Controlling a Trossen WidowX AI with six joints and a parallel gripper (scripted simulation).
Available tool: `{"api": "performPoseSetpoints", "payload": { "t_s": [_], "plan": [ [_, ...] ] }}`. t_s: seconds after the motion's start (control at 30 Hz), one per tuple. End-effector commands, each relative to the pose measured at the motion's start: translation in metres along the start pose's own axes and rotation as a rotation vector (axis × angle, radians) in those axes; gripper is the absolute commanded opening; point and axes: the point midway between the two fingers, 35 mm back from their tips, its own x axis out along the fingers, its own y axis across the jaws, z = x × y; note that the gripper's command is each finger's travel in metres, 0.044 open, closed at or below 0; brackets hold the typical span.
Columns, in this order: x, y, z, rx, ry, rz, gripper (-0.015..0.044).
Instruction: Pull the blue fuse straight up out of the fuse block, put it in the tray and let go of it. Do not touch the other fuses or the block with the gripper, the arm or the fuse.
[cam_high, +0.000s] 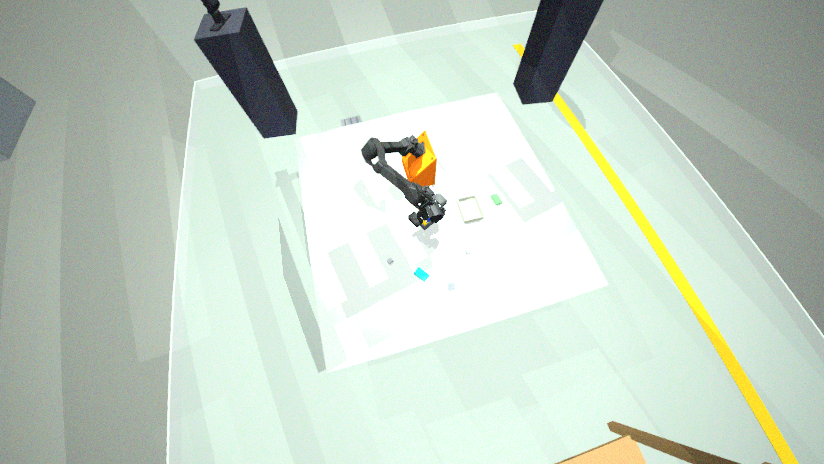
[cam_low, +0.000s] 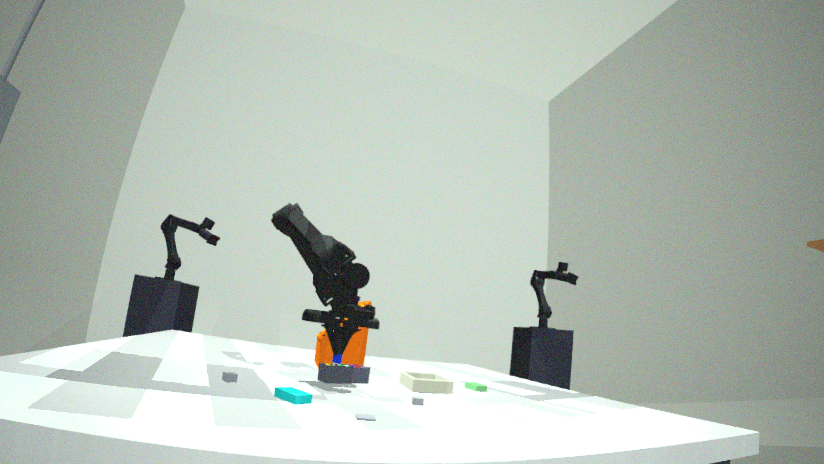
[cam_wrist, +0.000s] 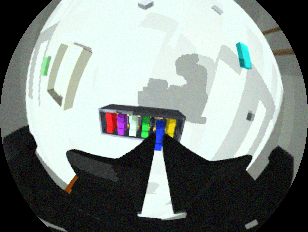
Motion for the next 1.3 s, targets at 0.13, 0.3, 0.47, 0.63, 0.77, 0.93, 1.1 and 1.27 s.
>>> {"api": "performPoseSetpoints", "payload": {
  "t_s": [0.13,0.3,0.47,0.63,0.77,0.93,1.1,1.27],
  "plan": [
    [-0.004,0.000,0.000,0.004,0.002,-0.001,0.0000],
    [-0.007,0.000,-0.001,0.004,0.002,-0.001,0.0000],
    [-0.009,0.000,-0.001,0.004,0.003,-0.001,0.0000],
    [-0.013,0.000,-0.001,0.004,0.002,-0.001,0.0000],
    [-0.020,0.000,0.000,0.004,0.002,-0.001,0.0000],
    [-0.028,0.000,-0.001,0.004,0.002,-0.001,0.0000],
    [-0.033,0.000,-0.001,0.004,0.002,-0.001,0.0000],
    [-0.035,0.015,0.013,0.003,-0.004,0.006,0.0000]
  ]
}}
